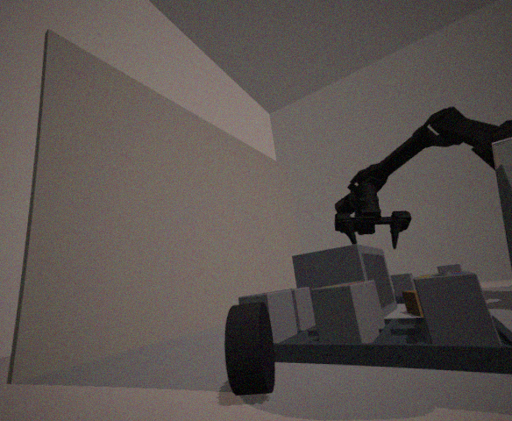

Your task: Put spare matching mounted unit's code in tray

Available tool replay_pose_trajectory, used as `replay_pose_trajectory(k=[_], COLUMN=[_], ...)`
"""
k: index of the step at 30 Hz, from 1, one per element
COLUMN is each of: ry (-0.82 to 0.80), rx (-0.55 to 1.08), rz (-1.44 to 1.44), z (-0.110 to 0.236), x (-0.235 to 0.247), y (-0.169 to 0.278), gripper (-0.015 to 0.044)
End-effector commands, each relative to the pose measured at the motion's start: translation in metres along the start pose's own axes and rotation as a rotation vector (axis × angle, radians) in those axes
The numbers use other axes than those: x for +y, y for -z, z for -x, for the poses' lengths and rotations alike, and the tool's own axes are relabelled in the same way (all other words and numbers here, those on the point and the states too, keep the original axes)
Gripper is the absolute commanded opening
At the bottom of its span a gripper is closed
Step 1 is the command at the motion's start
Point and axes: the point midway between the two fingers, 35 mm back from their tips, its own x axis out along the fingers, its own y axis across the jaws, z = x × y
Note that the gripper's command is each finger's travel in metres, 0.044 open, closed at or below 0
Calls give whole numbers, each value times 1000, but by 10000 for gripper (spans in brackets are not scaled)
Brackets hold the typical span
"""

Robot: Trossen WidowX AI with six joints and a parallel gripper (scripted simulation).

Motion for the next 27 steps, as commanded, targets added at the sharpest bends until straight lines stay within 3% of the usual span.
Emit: replay_pose_trajectory(k=[1, 10, 18, 27], ry=[67, 207, 327, 337], rx=[10, -61, -225, -244], rz=[226, 692, 1092, 1126], z=[-16, -38, -49, -49], x=[56, 152, 200, 203], y=[35, 138, 252, 262], gripper=[440, 440, 440, 440])
